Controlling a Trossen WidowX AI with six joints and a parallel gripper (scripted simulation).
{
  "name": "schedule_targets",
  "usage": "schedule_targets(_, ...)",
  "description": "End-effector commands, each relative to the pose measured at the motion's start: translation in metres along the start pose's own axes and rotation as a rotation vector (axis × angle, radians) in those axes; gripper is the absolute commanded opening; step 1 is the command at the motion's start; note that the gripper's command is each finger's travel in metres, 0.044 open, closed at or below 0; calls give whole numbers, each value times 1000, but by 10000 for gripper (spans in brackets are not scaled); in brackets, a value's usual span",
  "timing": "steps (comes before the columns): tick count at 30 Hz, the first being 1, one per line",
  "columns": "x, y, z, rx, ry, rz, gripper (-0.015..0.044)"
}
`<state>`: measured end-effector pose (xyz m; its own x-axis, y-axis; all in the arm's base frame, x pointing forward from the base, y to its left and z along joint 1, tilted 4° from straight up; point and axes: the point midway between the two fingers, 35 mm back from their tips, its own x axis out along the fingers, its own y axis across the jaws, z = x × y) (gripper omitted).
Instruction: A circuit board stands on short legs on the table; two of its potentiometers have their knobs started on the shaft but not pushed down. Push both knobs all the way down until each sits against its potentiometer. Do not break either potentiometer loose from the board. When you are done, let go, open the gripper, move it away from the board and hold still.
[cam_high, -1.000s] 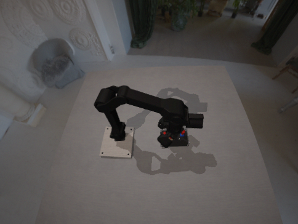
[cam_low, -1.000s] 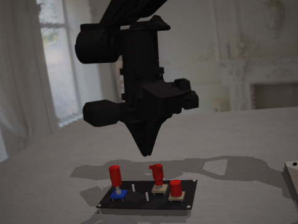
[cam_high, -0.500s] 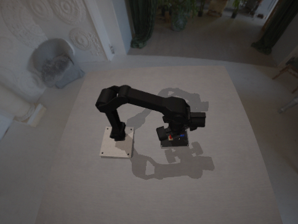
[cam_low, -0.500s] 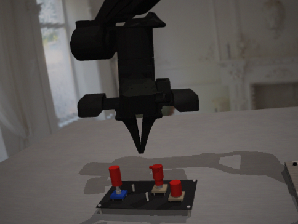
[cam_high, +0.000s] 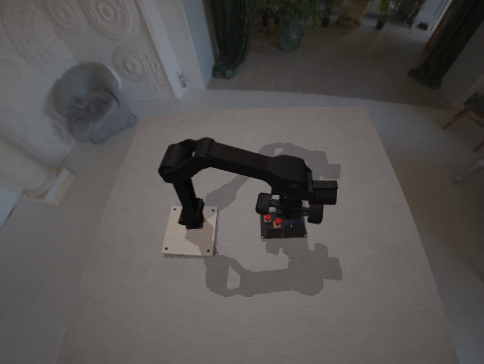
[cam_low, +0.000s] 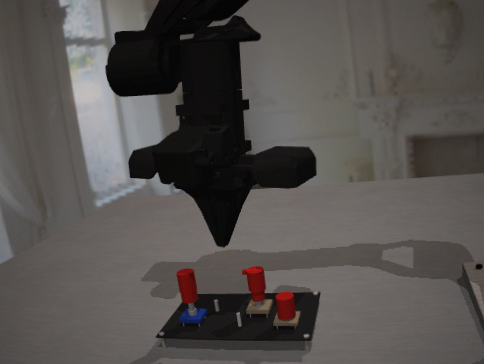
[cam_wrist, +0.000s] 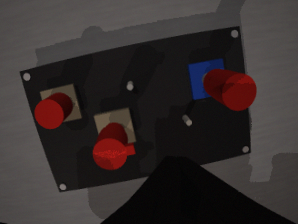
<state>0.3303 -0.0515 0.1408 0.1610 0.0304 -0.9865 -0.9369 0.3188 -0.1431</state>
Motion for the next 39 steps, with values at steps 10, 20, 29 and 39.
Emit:
schedule_targets(10, -1, -4, 3, 471, 6, 15, 0)
schedule_targets(20, -4, -8, 6, 818, 12, 18, 0)
schedule_targets(29, -6, -11, 8, 1130, 19, 20, 0)
schedule_targets(39, -8, -14, 10, 1477, 28, 20, 0)
